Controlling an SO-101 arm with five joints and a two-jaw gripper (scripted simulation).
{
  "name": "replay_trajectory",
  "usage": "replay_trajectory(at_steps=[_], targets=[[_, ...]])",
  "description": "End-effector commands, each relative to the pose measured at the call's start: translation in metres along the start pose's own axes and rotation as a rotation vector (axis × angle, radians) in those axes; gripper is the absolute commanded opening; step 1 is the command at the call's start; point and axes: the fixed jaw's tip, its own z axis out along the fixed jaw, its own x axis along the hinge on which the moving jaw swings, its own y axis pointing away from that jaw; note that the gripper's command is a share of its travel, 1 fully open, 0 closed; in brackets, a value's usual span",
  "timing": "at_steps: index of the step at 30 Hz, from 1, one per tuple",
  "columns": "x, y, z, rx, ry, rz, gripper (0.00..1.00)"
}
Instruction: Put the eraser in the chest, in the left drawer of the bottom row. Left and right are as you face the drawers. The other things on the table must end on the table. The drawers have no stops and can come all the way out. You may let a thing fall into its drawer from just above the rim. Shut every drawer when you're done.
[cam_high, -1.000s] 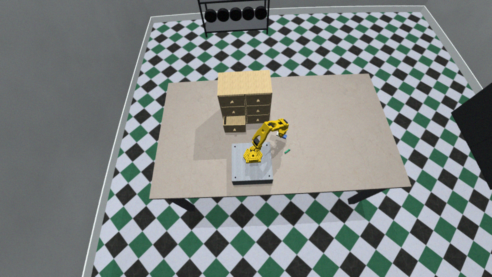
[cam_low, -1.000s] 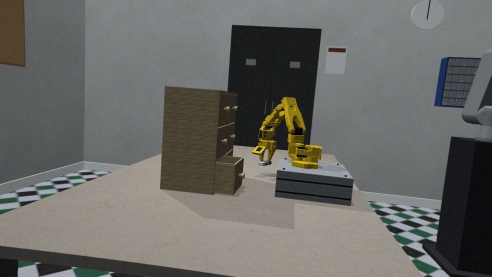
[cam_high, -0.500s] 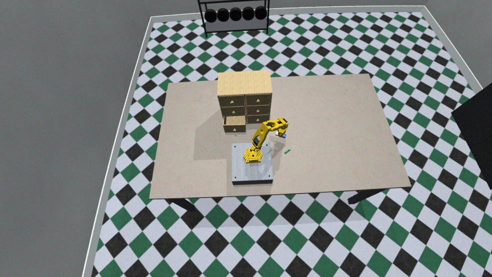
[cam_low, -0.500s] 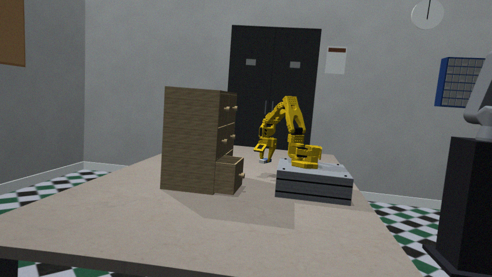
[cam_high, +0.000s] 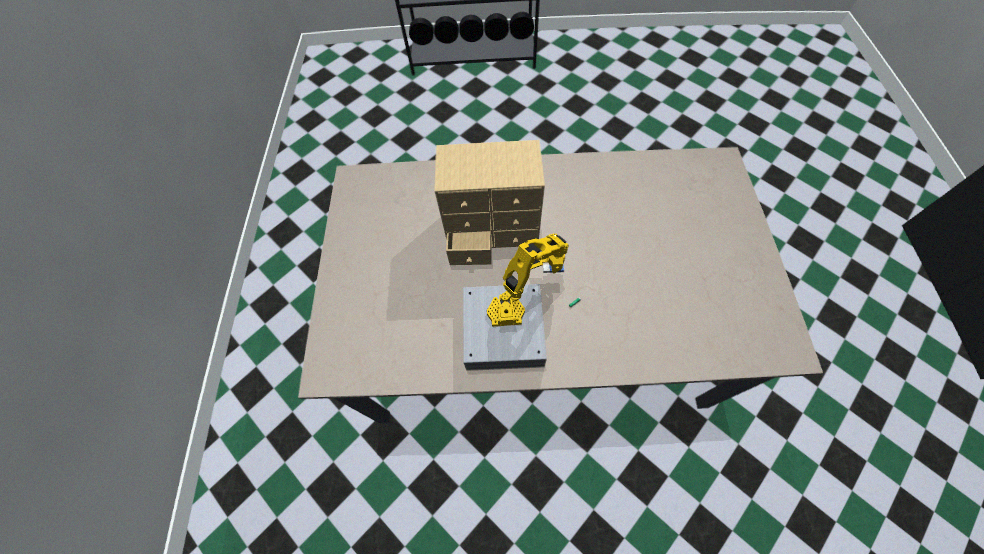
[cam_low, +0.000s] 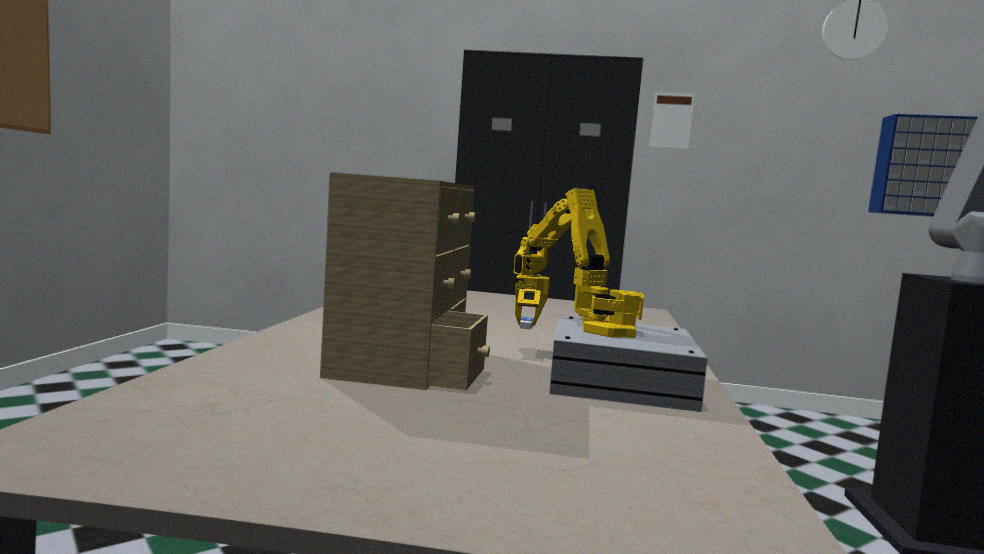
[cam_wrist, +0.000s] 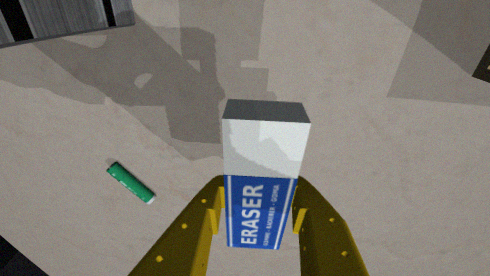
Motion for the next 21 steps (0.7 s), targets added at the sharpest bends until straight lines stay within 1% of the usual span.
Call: replay_trajectory(at_steps=[1,12,14,21], targets=[[-0.006,-0.003,-0.002,0.014,0.017,-0.116,0.00],[-0.024,-0.004,-0.002,0.011,0.020,-0.460,0.00],[-0.024,-0.004,-0.002,0.011,0.020,-0.460,0.00],[-0.035,-0.004,-0.001,0.008,0.022,-0.679,0.00]])
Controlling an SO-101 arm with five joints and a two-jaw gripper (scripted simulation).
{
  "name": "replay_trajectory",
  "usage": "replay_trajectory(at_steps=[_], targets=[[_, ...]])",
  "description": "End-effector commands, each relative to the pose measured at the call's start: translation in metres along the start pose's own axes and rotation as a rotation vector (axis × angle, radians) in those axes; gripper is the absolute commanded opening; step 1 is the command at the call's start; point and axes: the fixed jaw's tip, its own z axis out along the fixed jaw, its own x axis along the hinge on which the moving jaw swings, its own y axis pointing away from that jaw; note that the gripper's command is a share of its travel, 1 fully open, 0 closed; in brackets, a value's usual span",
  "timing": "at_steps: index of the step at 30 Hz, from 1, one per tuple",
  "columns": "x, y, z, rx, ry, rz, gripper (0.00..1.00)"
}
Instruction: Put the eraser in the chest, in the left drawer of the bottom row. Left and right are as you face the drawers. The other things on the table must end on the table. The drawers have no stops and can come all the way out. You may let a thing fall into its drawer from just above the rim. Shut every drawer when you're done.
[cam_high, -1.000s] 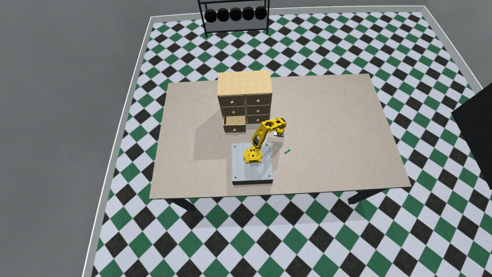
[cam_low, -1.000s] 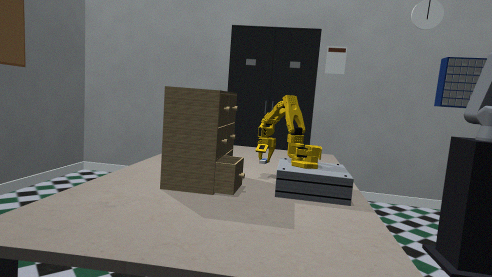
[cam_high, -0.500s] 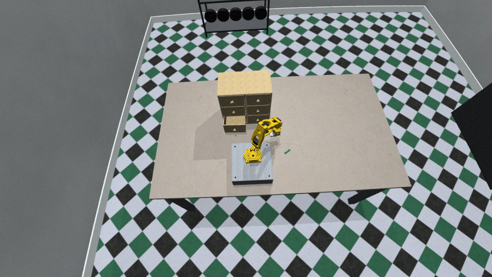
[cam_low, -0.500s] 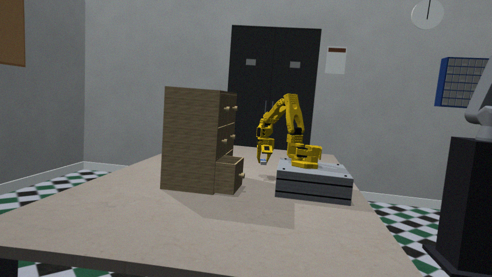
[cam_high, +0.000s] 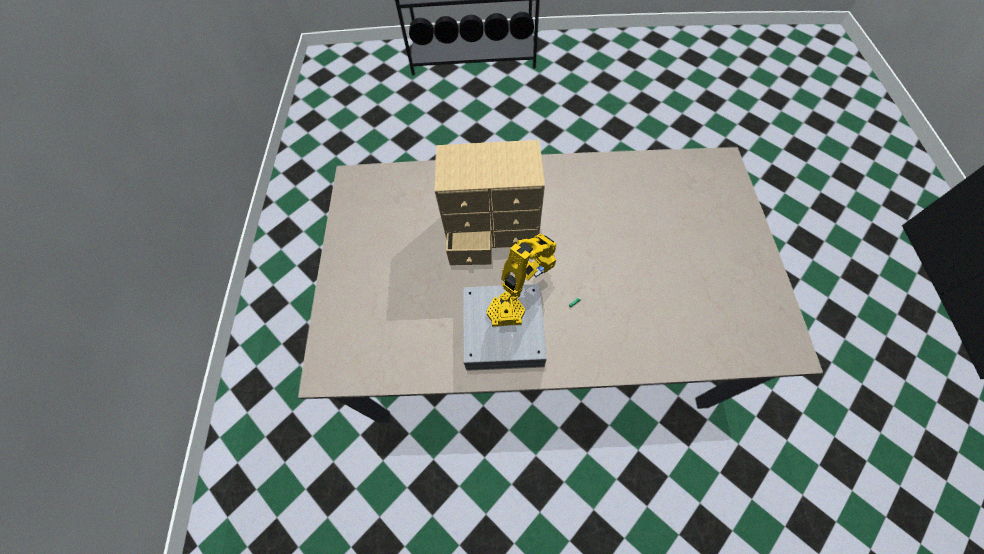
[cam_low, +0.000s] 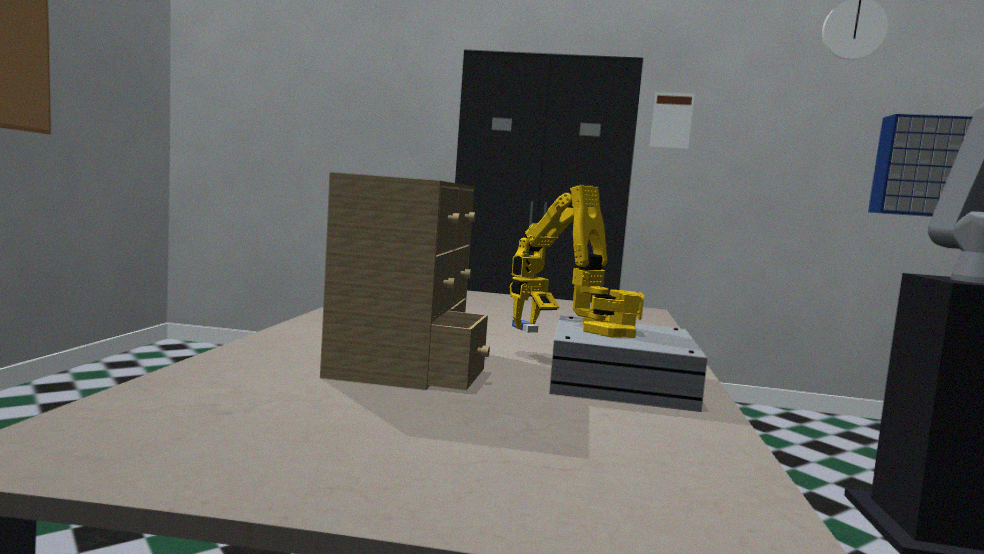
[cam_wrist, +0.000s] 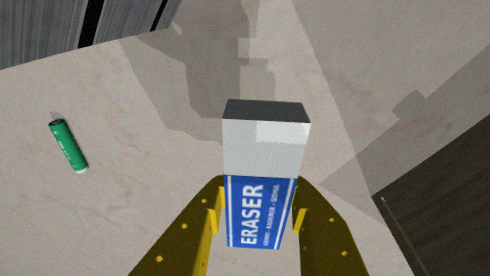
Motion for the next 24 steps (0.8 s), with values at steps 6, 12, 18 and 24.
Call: replay_trajectory(at_steps=[6,12,18,24], targets=[[-0.0119,-0.0088,-0.0005,0.003,0.021,-0.281,0.00],[-0.0138,-0.0098,-0.0003,0.002,0.021,-0.322,0.00],[-0.0138,-0.0098,-0.0003,0.002,0.021,-0.322,0.00],[-0.0138,-0.0098,-0.0003,0.002,0.021,-0.322,0.00]])
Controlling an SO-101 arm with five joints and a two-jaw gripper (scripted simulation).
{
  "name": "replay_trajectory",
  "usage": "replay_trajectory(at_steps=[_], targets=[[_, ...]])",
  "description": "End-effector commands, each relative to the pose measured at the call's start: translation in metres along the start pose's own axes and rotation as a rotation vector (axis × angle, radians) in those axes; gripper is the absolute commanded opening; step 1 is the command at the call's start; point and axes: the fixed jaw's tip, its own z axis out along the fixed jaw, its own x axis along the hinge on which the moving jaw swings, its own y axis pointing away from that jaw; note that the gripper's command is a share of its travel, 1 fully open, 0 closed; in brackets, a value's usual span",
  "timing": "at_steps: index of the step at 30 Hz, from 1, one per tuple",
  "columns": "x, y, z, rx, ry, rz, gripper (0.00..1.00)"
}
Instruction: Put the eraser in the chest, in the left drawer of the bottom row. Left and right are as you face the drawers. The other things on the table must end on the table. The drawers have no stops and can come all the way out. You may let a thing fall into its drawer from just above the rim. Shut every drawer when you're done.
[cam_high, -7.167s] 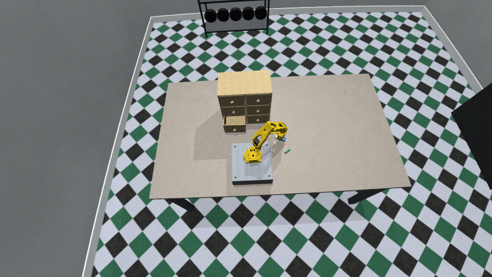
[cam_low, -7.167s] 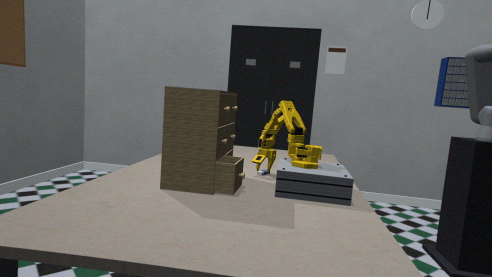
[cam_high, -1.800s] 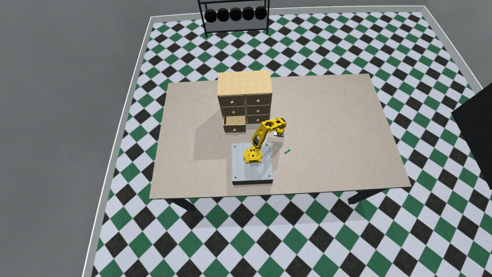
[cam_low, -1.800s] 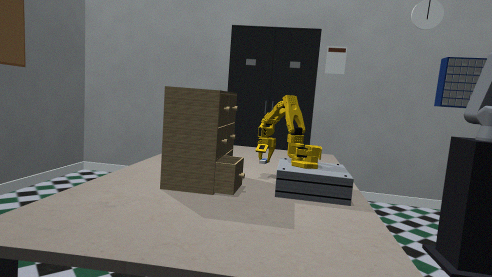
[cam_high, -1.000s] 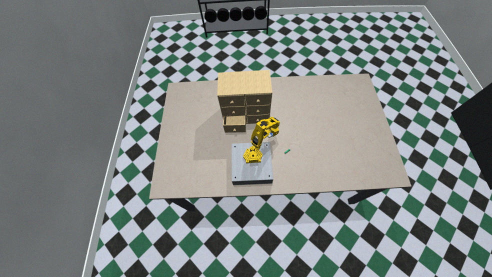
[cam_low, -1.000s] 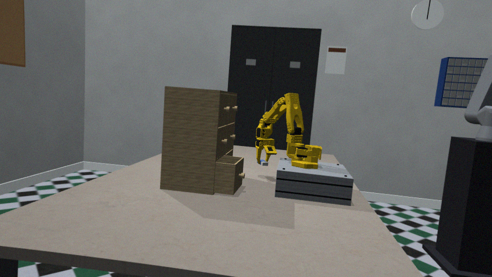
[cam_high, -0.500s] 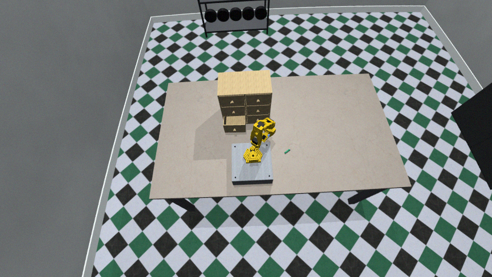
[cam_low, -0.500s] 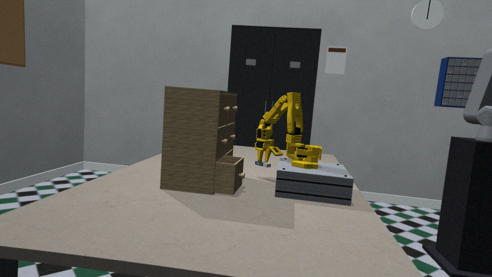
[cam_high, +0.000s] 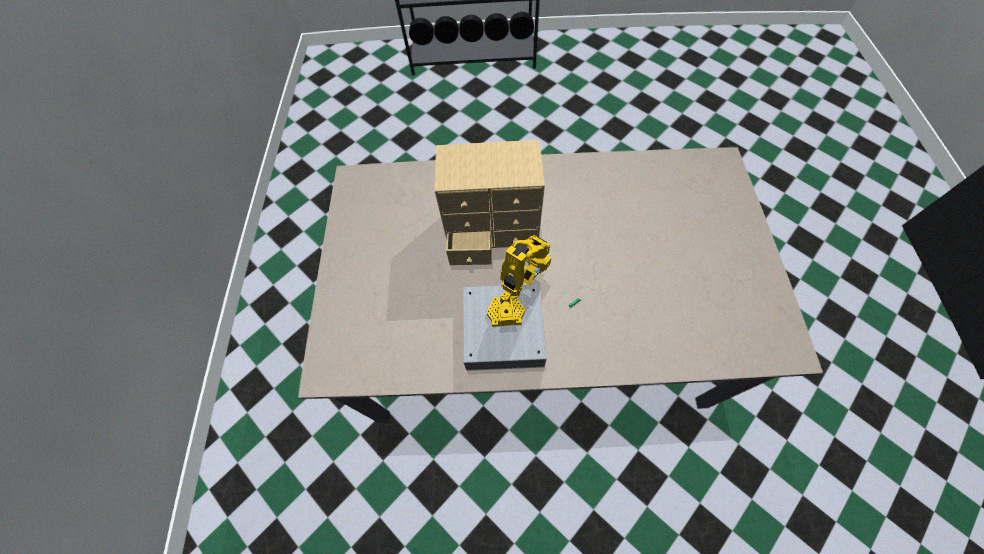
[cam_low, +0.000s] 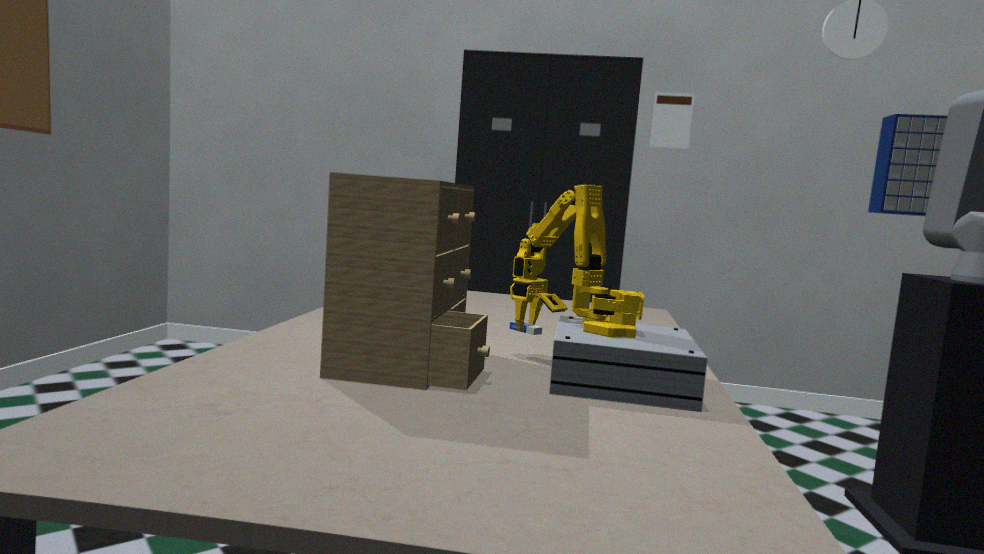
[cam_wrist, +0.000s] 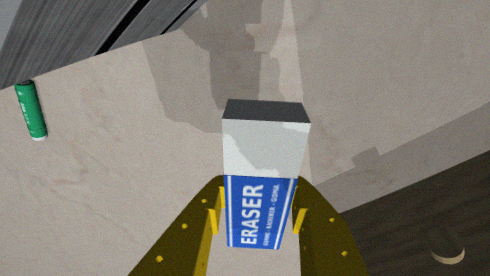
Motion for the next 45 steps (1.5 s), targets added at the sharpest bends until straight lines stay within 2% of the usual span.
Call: replay_trajectory(at_steps=[1,3,18,20,25,37,45], targets=[[0.000,-0.002,-0.001,0.001,0.011,-0.015,0.00],[0.000,-0.002,-0.001,0.001,0.011,-0.015,0.00],[-0.030,-0.058,-0.001,-0.004,0.011,-0.410,0.00],[-0.030,-0.058,-0.001,-0.004,0.011,-0.410,0.00],[-0.043,-0.072,0.000,-0.006,0.010,-0.537,0.00],[-0.043,-0.072,0.000,-0.006,0.010,-0.537,0.00],[-0.054,-0.101,0.000,-0.009,0.011,-0.745,0.00]])
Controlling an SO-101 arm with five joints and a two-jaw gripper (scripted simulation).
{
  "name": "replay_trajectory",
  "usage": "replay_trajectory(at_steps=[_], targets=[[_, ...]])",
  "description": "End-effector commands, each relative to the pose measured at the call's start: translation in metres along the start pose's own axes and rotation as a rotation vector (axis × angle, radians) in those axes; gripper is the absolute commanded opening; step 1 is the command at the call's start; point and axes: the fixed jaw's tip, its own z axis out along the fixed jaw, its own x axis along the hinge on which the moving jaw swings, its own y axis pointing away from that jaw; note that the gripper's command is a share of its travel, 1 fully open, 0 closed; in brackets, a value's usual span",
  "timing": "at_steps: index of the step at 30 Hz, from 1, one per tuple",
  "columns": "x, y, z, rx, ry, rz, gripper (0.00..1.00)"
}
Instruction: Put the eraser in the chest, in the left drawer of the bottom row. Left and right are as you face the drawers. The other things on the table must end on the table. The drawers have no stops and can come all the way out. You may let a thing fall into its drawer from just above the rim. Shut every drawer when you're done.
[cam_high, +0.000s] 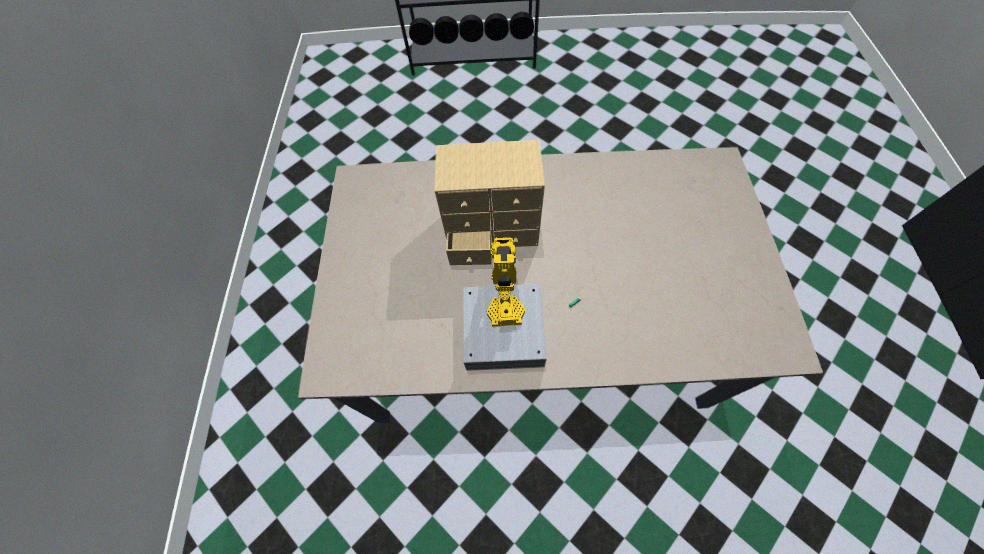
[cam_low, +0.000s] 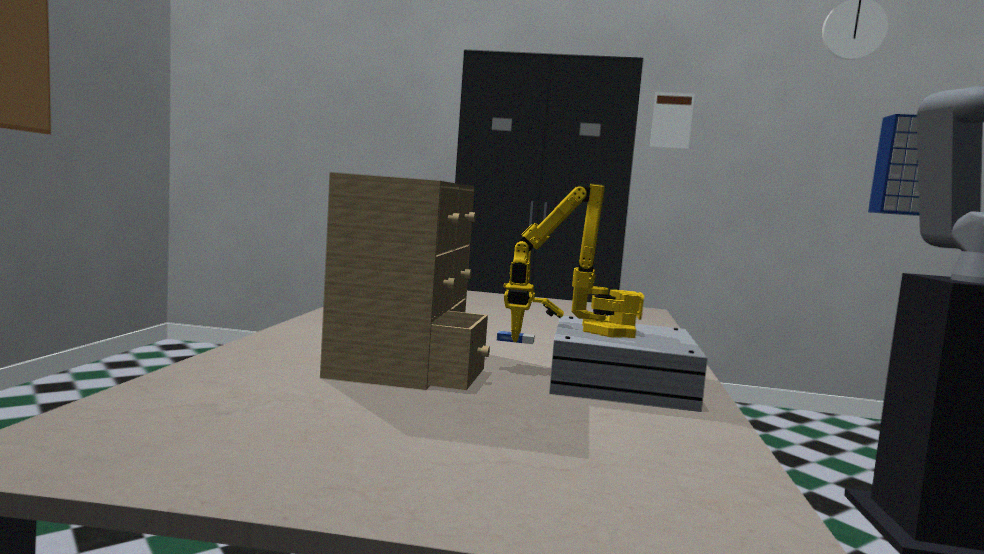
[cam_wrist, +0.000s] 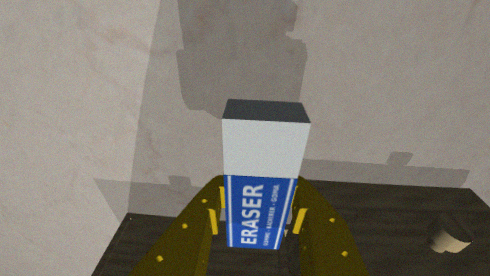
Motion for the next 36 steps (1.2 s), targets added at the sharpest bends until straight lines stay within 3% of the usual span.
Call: replay_trajectory(at_steps=[1,16,26,36], targets=[[0.006,-0.015,0.000,0.000,0.006,-0.099,0.00],[0.006,-0.067,0.000,-0.003,0.007,-0.430,0.00],[0.006,-0.067,0.000,-0.003,0.007,-0.430,0.00],[0.006,-0.067,-0.019,0.018,0.115,-0.429,0.00]])
